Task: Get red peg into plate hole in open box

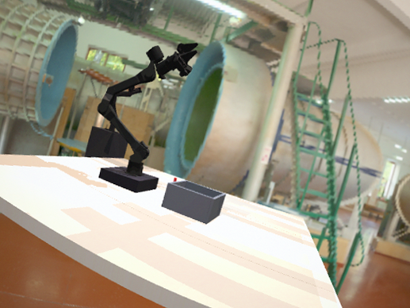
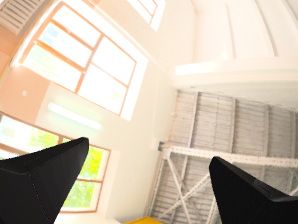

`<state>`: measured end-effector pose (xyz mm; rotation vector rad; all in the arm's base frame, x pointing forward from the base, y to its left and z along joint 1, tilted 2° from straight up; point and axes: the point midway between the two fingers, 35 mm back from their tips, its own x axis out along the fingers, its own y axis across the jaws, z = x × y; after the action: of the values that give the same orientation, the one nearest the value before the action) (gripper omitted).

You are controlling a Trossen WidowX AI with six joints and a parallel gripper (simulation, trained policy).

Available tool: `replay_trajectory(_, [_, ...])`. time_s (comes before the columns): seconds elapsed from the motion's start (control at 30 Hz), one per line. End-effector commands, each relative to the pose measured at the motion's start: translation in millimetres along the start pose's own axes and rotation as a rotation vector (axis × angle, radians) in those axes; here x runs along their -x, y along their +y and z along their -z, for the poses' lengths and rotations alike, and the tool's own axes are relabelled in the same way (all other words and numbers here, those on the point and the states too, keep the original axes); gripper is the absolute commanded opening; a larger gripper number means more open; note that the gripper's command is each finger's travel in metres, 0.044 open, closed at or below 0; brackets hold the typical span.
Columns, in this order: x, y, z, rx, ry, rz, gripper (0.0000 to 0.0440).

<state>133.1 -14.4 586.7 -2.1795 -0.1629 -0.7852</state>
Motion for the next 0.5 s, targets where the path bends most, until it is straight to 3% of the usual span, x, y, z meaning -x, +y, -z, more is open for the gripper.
replay_trajectory(0.0, [0.1, 2.1, -2.7, -0.026, -0.008, -0.008, 0.0415])
replay_trajectory(0.1, [-1.2, 9.6, -15.5, -0.118, -0.046, -0.039, 0.044])
replay_trajectory(0.47, [-4.9, 46.6, -71.9, -0.434, -0.166, -0.222, 0.044])
